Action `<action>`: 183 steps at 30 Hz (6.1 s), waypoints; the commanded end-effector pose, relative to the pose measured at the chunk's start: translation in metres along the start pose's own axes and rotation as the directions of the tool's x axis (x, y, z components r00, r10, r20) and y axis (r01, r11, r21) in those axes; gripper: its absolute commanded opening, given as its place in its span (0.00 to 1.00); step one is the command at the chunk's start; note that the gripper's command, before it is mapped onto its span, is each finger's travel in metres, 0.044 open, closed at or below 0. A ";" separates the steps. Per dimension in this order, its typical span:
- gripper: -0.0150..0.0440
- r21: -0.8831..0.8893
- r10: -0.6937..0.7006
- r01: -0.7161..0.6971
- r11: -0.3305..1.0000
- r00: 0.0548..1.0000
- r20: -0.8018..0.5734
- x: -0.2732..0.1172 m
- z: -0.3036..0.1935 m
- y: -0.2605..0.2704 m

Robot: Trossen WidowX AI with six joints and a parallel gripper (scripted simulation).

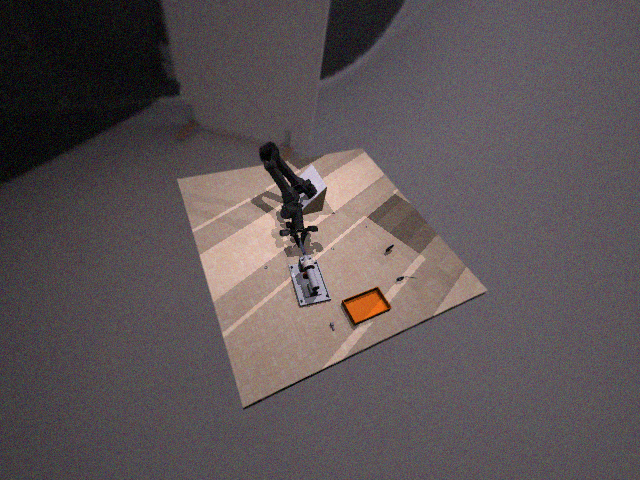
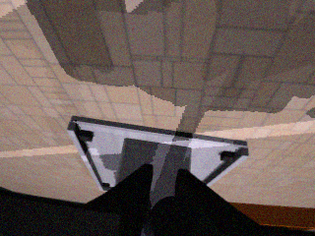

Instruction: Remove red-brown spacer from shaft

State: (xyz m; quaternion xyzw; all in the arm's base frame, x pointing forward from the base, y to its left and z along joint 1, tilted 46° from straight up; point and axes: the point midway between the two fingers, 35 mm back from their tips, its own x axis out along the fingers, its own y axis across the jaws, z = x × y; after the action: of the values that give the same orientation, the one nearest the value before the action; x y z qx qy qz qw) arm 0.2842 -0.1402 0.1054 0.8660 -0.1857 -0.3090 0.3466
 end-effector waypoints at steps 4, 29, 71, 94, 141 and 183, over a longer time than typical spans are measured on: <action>0.25 0.000 0.000 0.000 1.000 1.000 0.000 0.000 0.000 0.000; 0.25 -0.004 0.000 0.000 1.000 1.000 -0.001 0.002 -0.003 0.000; 0.25 -0.004 0.000 0.000 1.000 1.000 -0.002 0.012 -0.013 0.000; 0.25 -0.003 0.000 0.000 1.000 1.000 -0.002 0.018 -0.019 0.000; 0.25 -0.003 0.001 -0.001 1.000 1.000 -0.003 0.029 -0.030 0.000; 0.25 -0.002 0.001 -0.001 1.000 1.000 -0.003 0.038 -0.040 0.000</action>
State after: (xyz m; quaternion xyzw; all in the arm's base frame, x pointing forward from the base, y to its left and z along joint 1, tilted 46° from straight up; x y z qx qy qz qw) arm 0.3358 -0.1423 0.1113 0.8642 -0.1868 -0.3105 0.3491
